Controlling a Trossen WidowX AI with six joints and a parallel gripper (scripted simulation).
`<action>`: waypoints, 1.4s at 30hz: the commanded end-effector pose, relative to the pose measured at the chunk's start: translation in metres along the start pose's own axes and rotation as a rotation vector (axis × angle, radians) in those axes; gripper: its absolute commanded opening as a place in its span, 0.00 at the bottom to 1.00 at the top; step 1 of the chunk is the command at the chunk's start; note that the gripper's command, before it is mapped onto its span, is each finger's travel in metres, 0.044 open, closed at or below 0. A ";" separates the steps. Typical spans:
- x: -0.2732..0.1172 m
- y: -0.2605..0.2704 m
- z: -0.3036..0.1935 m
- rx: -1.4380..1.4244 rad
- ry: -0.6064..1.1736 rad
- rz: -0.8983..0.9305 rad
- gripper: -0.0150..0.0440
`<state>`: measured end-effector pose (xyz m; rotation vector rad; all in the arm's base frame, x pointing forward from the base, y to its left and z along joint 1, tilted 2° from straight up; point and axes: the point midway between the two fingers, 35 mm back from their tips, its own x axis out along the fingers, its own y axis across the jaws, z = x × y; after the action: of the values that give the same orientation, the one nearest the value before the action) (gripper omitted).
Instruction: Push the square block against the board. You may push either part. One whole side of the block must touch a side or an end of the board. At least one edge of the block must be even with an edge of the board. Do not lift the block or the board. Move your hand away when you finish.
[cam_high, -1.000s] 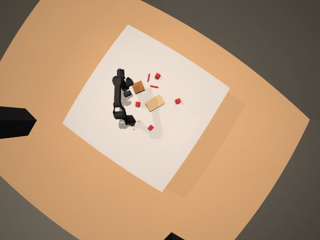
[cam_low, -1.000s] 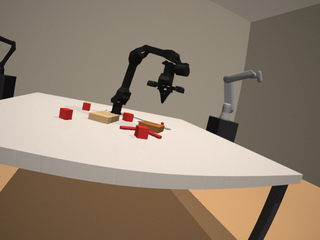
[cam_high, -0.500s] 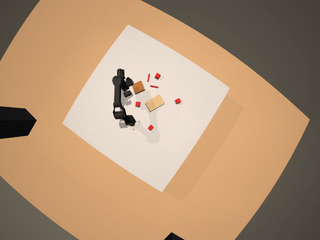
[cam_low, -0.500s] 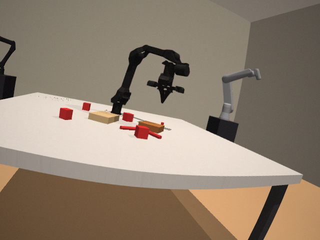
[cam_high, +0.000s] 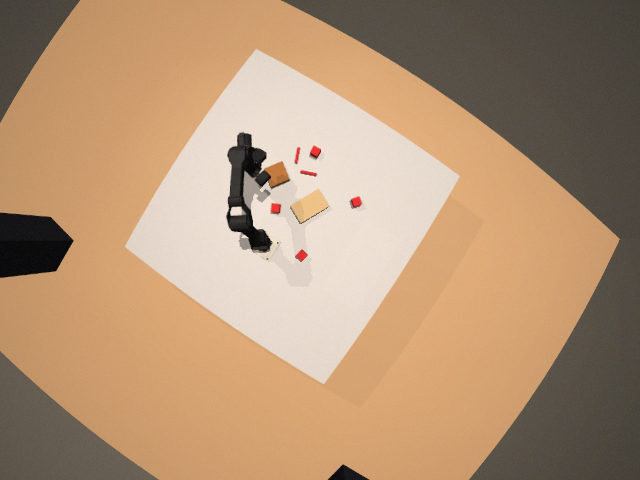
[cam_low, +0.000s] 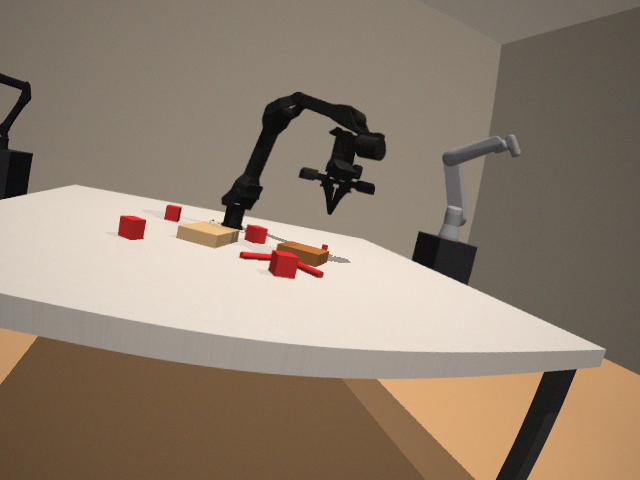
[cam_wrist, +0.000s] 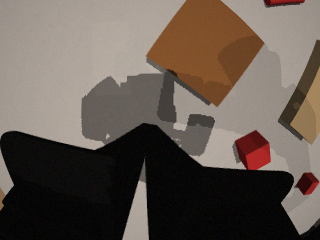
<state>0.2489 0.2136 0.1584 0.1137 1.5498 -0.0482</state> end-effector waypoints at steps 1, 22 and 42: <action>0.004 0.006 0.009 -0.149 -0.006 0.006 0.25; 0.036 0.026 0.048 -0.868 -0.012 0.003 0.25; 0.086 0.034 0.065 -1.157 -0.014 0.001 0.25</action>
<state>0.3190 0.2443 0.1024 -0.7841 1.3442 0.8255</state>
